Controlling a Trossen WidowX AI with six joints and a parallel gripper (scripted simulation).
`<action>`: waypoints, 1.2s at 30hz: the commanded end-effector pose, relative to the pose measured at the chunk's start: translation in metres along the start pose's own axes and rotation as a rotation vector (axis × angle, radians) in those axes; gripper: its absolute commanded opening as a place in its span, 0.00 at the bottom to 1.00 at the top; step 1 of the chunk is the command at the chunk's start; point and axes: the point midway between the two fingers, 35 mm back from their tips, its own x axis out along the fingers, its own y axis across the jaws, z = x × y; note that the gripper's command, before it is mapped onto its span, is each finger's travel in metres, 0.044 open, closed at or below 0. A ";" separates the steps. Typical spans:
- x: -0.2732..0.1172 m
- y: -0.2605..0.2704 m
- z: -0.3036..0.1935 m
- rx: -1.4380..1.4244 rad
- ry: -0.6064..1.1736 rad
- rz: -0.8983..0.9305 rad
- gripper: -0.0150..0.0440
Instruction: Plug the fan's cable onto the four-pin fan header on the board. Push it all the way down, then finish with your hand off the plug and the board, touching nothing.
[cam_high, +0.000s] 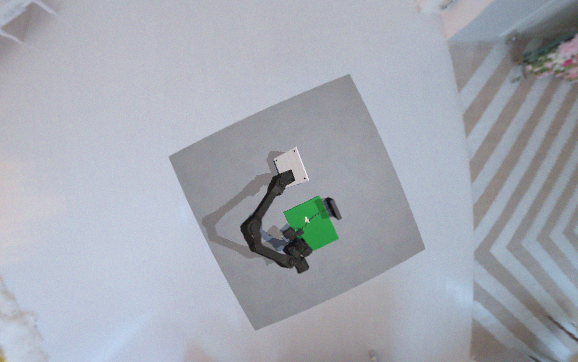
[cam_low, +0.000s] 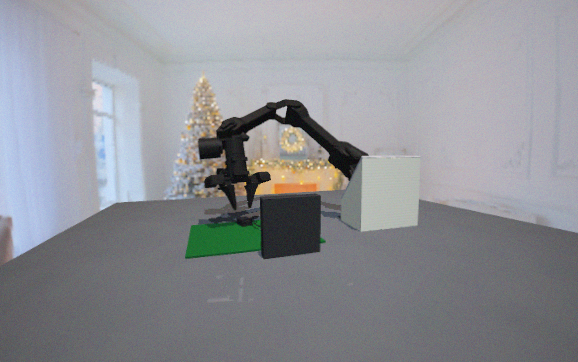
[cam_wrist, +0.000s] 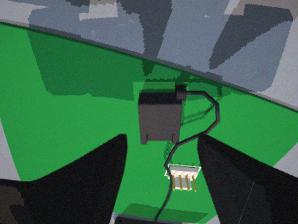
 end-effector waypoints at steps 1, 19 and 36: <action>0.005 0.001 -0.001 -0.014 -0.003 -0.001 0.61; 0.033 0.001 0.006 -0.014 -0.004 -0.001 0.61; 0.038 0.001 0.009 -0.002 -0.001 0.004 0.37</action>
